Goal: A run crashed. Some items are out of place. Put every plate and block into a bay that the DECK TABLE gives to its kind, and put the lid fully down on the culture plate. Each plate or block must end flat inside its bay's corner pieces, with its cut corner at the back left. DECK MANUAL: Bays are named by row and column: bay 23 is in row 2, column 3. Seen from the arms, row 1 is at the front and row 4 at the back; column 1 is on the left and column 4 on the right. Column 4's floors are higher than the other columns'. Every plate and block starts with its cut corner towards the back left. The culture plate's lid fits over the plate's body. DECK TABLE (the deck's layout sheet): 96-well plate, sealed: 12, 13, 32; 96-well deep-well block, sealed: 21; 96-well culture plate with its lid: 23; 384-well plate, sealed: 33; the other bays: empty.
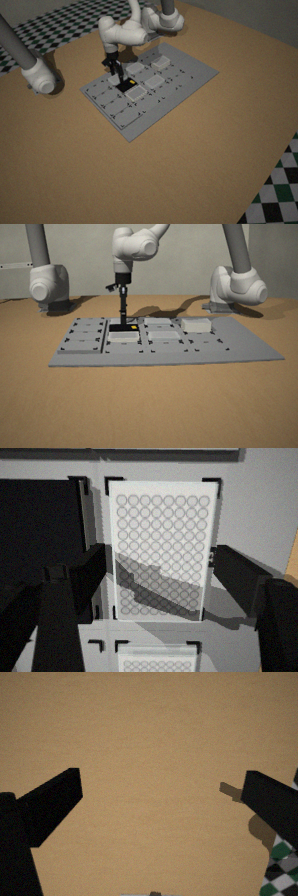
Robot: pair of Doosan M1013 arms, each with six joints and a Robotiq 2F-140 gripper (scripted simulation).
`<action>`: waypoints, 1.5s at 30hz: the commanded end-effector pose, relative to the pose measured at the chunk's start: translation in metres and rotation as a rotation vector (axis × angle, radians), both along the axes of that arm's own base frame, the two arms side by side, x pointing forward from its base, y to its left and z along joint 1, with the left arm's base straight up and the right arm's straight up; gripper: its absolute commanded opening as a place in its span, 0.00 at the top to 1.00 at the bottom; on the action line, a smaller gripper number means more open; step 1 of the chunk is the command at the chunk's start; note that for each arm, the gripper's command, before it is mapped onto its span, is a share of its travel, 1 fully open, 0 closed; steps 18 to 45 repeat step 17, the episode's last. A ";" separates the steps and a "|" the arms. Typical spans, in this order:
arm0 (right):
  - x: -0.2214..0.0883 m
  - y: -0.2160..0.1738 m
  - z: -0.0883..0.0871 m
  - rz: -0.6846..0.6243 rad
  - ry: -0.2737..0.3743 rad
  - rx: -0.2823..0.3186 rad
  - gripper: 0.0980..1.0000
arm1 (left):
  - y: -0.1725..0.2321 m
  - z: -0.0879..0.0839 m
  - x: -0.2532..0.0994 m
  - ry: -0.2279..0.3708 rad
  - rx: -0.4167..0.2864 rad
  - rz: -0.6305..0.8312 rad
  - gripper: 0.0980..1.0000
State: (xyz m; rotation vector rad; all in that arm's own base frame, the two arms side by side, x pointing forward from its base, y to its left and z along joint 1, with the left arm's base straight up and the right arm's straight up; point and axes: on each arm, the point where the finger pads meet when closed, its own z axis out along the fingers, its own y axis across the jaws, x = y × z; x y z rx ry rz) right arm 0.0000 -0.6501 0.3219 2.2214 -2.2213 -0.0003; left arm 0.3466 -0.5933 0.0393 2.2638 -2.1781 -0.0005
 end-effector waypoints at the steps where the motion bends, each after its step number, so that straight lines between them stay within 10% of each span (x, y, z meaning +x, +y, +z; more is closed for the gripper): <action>1: 0.000 0.000 0.001 0.000 0.000 -0.001 0.00 | 0.000 0.001 0.000 -0.001 -0.001 0.000 0.34; 45: 0.000 0.000 0.001 0.000 0.000 -0.001 0.00 | -0.001 0.004 0.000 -0.001 -0.001 0.000 0.34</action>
